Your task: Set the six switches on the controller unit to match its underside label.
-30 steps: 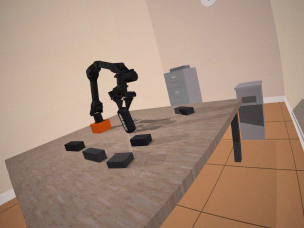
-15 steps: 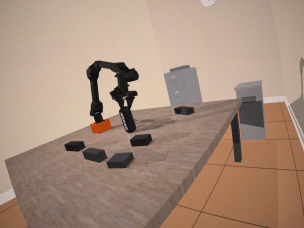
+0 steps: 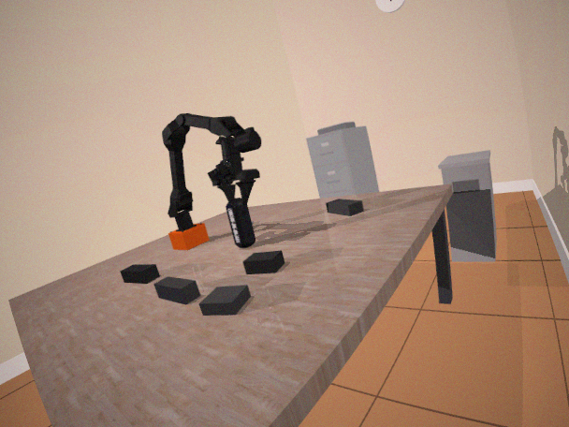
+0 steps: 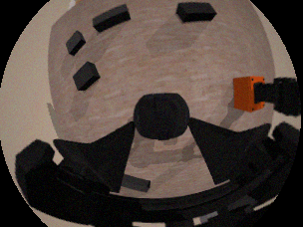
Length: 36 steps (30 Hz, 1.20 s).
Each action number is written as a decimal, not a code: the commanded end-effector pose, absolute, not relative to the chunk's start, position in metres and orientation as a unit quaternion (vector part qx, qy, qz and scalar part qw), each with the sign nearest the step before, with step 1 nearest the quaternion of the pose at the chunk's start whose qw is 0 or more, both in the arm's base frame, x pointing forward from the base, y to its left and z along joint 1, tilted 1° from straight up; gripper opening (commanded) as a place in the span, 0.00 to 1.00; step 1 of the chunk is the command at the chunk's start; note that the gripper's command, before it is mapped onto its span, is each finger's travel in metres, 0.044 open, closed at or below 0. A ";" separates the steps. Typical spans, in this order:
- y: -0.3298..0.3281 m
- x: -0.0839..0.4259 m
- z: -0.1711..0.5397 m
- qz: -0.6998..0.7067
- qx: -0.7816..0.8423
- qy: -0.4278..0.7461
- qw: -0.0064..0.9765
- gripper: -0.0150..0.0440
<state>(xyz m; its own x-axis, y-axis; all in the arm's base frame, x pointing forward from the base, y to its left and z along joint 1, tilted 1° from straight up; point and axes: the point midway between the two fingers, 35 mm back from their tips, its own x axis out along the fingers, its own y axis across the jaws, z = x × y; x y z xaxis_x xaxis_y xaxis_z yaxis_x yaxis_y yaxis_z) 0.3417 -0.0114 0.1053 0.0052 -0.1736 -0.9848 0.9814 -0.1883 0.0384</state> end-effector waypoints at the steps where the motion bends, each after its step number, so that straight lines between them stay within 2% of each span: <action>1: -0.004 0.344 0.101 -0.577 0.512 0.407 0.489 0.83; 36: 0.021 0.349 0.096 -0.554 0.537 0.428 0.471 0.83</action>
